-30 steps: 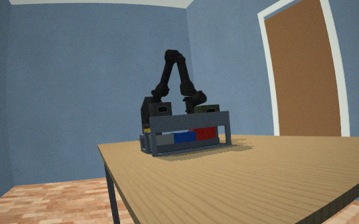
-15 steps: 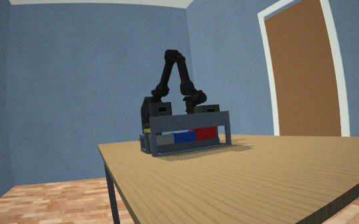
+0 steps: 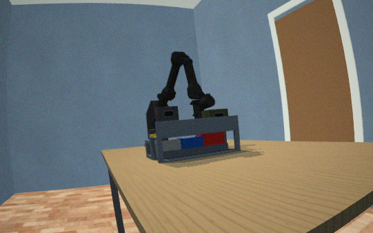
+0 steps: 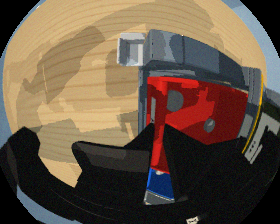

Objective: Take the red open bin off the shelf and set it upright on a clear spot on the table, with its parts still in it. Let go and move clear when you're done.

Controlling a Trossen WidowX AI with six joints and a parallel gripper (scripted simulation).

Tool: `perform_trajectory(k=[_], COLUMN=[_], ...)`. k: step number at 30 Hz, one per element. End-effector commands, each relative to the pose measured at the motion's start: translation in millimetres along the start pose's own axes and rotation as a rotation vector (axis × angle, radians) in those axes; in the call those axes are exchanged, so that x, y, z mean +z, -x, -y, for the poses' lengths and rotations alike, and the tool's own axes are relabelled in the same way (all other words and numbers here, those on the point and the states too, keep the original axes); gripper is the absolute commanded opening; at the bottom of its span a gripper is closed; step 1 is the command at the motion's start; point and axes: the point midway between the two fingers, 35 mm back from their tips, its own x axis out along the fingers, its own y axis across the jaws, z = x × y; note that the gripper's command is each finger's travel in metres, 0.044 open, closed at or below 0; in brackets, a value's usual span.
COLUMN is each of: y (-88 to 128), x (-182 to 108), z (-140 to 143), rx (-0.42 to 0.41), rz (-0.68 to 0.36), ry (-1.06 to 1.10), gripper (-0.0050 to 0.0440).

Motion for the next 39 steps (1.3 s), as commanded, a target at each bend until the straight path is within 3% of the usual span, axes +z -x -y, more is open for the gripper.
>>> perform_trajectory(k=[1,39], y=[10.3,8.7], x=[3.3,3.4], z=[19.8,19.5], rx=[-0.058,-0.058], rz=[0.011,0.011], ry=[-0.006,-0.006], gripper=[0.0,0.0])
